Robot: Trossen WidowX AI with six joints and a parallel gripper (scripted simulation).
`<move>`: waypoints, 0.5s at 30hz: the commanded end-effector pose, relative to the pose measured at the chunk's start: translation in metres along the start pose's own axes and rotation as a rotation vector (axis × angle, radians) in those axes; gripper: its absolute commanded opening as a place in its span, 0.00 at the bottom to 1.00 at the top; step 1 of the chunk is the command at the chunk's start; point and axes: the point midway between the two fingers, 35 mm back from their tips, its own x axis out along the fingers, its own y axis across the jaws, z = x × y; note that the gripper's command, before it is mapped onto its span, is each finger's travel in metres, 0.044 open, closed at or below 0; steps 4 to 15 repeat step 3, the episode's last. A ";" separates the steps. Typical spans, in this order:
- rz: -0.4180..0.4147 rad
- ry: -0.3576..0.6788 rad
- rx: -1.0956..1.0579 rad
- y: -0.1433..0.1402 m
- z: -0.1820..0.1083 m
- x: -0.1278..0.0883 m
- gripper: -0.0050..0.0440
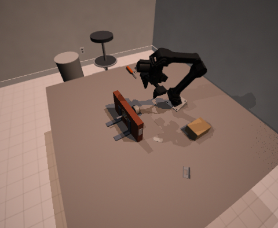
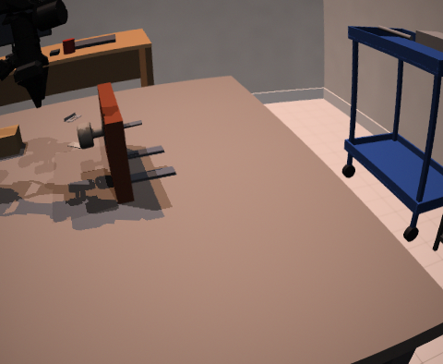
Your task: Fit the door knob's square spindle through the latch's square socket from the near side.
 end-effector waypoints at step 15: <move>0.000 0.000 0.000 0.000 0.000 0.000 1.00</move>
